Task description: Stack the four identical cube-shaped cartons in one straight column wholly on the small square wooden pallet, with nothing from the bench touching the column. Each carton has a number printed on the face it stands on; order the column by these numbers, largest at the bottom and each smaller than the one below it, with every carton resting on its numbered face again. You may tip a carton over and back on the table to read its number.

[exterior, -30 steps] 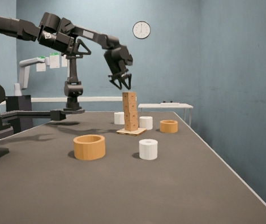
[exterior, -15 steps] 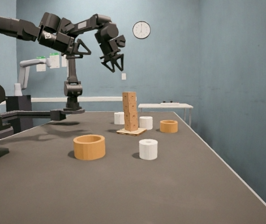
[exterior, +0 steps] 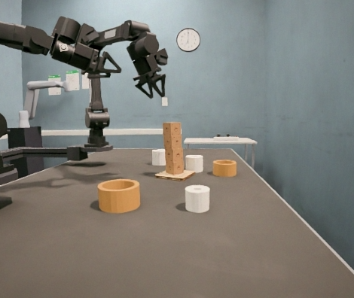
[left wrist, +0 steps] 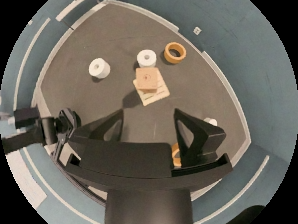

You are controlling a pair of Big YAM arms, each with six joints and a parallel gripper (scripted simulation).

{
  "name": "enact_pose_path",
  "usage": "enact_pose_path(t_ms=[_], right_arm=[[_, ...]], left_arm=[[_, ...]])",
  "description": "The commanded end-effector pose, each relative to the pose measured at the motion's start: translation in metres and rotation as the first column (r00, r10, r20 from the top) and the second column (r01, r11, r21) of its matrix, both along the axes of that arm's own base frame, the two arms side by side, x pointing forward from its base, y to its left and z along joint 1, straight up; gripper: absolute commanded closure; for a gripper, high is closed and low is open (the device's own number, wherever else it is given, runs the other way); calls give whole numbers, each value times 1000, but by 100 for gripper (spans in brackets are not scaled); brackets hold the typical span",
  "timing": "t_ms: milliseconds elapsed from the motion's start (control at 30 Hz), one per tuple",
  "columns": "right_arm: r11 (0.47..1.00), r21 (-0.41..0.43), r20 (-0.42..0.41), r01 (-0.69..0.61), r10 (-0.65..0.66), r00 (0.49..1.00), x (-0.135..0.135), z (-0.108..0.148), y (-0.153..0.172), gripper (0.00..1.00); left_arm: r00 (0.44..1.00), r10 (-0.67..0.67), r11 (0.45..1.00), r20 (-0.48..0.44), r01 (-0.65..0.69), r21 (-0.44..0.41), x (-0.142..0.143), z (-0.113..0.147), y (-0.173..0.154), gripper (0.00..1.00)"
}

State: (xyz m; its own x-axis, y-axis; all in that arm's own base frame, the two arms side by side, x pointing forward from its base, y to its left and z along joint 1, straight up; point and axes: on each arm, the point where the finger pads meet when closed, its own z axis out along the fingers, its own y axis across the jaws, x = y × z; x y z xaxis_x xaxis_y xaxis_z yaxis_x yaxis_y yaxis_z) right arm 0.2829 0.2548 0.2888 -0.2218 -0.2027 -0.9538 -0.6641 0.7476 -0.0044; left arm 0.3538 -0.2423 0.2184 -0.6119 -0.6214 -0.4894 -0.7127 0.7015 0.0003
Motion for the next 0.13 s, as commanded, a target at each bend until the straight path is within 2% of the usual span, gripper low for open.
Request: enact_pose_path(t_ms=[0,100], right_arm=[[1000,20,26,-2,1,1000,3,21,2,0],[1000,20,26,-2,1,1000,3,21,2,0]], left_arm=[[1000,22,1000,9,-22,-12,2,9,3,25],[1000,22,1000,9,-22,-12,2,9,3,25]])
